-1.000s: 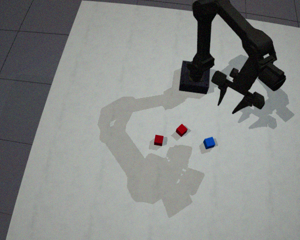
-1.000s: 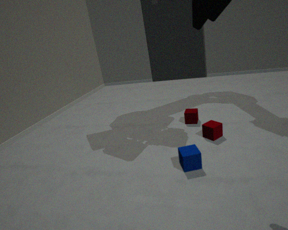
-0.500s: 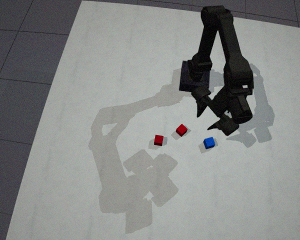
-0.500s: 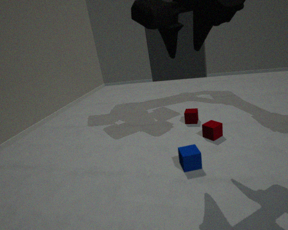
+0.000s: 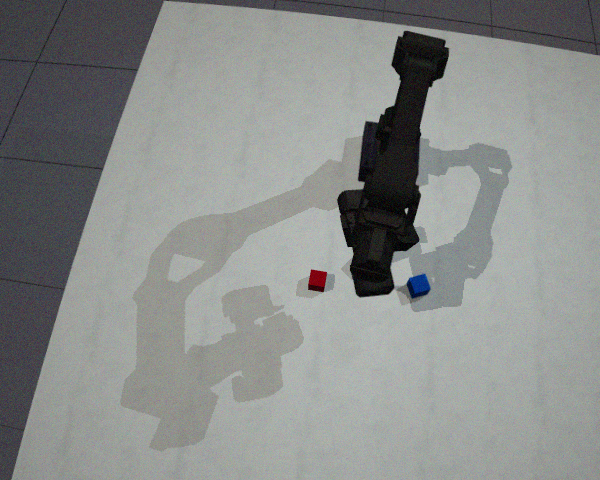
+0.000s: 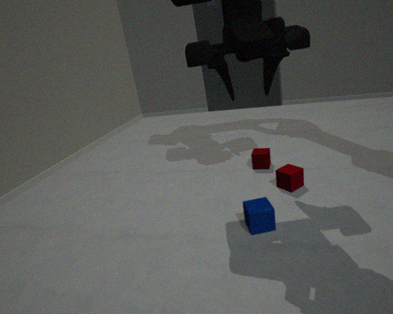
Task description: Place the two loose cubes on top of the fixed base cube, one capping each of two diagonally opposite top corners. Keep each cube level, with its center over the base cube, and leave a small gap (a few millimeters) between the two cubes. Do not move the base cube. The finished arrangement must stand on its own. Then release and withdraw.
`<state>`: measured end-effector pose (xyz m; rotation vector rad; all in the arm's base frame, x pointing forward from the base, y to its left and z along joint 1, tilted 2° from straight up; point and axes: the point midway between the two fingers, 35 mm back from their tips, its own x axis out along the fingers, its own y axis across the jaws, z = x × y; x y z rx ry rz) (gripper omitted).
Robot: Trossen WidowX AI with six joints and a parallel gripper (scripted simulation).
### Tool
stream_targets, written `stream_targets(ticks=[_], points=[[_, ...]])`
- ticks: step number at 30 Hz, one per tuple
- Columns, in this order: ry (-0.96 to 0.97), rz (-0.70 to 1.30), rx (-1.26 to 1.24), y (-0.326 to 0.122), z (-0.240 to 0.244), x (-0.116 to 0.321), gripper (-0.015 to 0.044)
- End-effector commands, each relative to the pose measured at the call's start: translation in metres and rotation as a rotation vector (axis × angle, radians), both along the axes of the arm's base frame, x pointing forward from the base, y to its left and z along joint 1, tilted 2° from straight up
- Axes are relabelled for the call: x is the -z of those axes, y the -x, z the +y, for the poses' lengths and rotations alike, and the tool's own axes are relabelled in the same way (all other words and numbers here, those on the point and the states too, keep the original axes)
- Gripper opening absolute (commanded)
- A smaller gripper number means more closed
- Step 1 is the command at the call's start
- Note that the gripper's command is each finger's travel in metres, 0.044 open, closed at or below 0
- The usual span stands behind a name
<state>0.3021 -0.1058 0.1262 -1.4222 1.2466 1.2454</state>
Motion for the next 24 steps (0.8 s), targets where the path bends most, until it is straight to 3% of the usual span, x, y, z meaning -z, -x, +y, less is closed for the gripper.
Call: stream_targets(ticks=[1, 7, 13, 20, 24], points=[[-0.061, -0.004, 0.138, 0.002, -0.027, 0.012, 0.0265], [-0.144, -0.010, 0.319, 0.011, -0.064, 0.029, 0.0265], [-0.146, -0.010, 0.325, 0.011, -0.066, 0.031, 0.0265], [-0.146, -0.010, 0.325, 0.011, -0.066, 0.087, 0.0265], [-0.146, -0.010, 0.325, 0.012, -0.065, 0.092, 0.0265]])
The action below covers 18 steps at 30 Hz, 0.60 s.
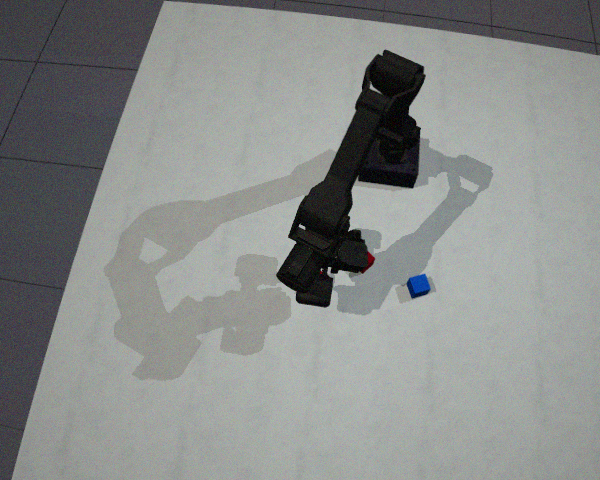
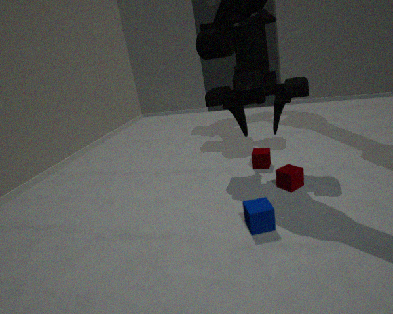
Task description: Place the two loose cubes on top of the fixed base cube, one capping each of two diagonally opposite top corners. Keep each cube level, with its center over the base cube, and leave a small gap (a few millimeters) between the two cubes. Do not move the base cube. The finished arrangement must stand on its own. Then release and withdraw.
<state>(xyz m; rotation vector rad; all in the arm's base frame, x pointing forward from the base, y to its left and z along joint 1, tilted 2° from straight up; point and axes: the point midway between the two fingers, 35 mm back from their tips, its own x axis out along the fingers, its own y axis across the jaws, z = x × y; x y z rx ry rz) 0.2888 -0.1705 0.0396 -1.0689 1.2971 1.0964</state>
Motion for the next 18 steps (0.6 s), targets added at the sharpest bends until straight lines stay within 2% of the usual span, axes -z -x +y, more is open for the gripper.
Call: stream_targets(ticks=[1, 18], points=[[0.003, -0.013, 0.008, -0.002, -0.001, 0.006, 0.0265], [0.002, -0.013, 0.009, -0.001, -0.001, 0.035, 0.0265]])
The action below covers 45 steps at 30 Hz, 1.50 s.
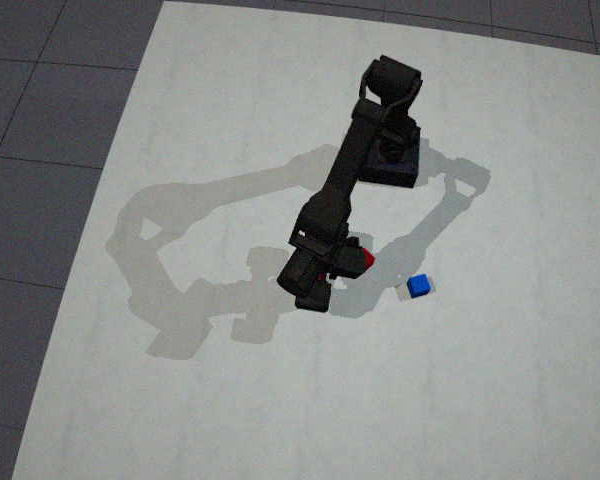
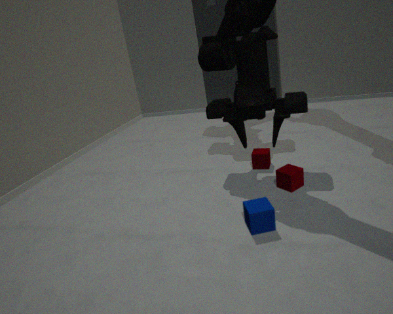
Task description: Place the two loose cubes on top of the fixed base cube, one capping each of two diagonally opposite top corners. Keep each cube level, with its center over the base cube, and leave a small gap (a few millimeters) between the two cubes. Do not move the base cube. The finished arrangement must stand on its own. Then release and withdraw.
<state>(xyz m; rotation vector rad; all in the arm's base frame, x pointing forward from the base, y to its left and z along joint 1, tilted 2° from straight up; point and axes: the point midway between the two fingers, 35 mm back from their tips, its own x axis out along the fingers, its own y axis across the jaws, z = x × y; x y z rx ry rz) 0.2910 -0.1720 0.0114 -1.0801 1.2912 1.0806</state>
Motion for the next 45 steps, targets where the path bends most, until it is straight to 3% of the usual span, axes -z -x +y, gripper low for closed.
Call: stream_targets(ticks=[1, 13, 19, 45], points=[[-0.006, 0.003, 0.008, 0.001, 0.001, 0.008, 0.0265], [-0.006, 0.003, 0.006, 0.001, 0.001, 0.025, 0.0265], [-0.006, 0.003, 0.006, 0.001, 0.001, 0.025, 0.0107], [-0.005, 0.002, 0.006, -0.004, -0.002, -0.041, 0.0105]])
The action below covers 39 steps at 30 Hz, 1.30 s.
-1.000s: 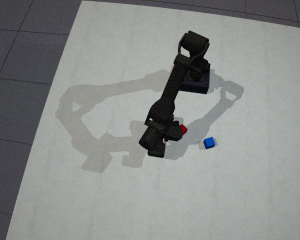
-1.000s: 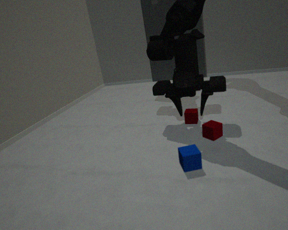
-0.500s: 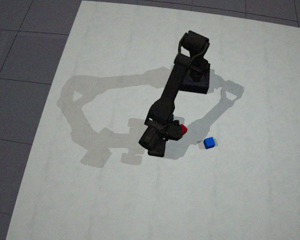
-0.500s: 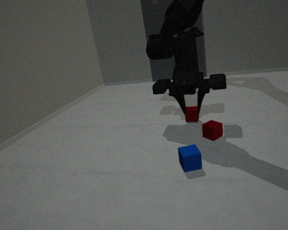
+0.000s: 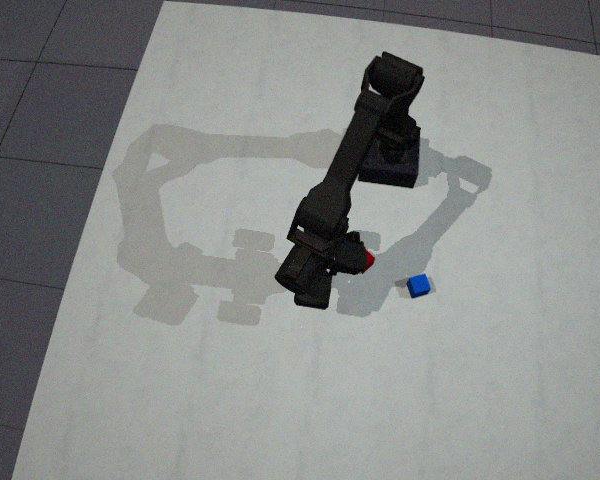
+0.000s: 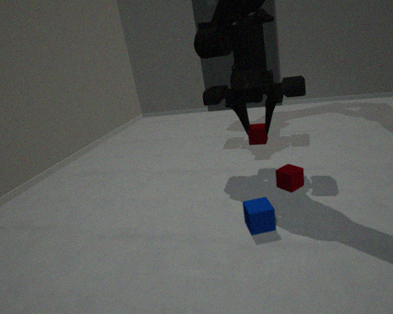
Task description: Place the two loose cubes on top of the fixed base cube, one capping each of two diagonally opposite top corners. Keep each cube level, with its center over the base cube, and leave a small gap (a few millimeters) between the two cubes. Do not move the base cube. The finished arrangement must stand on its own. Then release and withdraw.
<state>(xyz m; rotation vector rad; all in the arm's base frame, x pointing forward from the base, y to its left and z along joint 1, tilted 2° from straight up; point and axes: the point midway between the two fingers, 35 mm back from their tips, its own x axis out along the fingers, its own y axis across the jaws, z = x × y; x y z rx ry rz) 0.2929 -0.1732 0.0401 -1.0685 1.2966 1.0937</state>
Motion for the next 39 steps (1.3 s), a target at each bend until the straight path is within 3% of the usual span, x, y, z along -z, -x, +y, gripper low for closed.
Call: stream_targets(ticks=[1, 14, 39], points=[[0.003, -0.011, 0.006, -0.001, 0.000, -0.016, 0.0105], [0.003, -0.011, 0.006, 0.003, 0.002, -0.056, 0.0105], [-0.002, -0.014, 0.113, -0.022, 0.068, -0.043, 0.0105]])
